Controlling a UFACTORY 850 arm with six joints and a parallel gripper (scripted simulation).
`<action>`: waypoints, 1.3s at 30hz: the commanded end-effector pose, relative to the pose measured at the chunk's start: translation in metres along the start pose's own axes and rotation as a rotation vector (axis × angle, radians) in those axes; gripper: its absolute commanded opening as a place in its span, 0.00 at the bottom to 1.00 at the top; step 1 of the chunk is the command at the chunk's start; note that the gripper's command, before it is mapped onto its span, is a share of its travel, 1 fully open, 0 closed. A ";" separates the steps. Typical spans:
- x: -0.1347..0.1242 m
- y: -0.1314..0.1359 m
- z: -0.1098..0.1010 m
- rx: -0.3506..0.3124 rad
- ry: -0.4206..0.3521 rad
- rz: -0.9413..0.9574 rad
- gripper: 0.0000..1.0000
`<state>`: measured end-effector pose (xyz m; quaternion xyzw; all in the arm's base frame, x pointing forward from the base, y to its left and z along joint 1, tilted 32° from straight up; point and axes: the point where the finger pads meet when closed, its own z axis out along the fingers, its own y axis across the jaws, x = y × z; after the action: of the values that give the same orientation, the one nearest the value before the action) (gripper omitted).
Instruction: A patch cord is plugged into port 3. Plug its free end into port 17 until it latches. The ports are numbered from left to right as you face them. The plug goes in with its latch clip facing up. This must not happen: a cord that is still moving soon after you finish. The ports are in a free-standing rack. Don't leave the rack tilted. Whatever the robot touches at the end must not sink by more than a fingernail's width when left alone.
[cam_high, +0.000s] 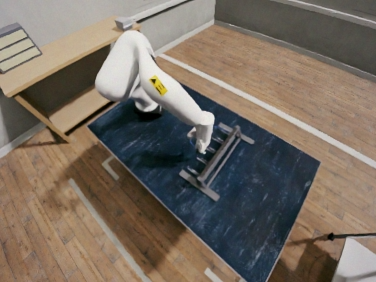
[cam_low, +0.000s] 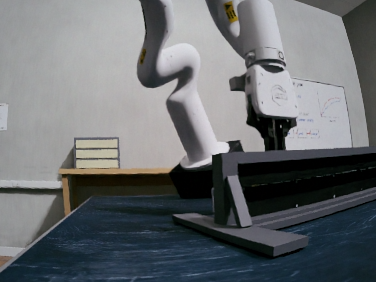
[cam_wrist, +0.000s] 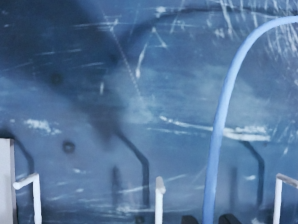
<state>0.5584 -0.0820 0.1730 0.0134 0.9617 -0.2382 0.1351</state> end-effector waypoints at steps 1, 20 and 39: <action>-0.004 0.000 0.002 0.000 -0.001 0.000 0.00; -0.023 -0.001 0.018 0.000 -0.001 0.000 0.00; -0.024 -0.001 0.019 0.000 -0.001 0.000 0.00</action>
<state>0.5857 -0.0910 0.1627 0.0134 0.9617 -0.2382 0.1350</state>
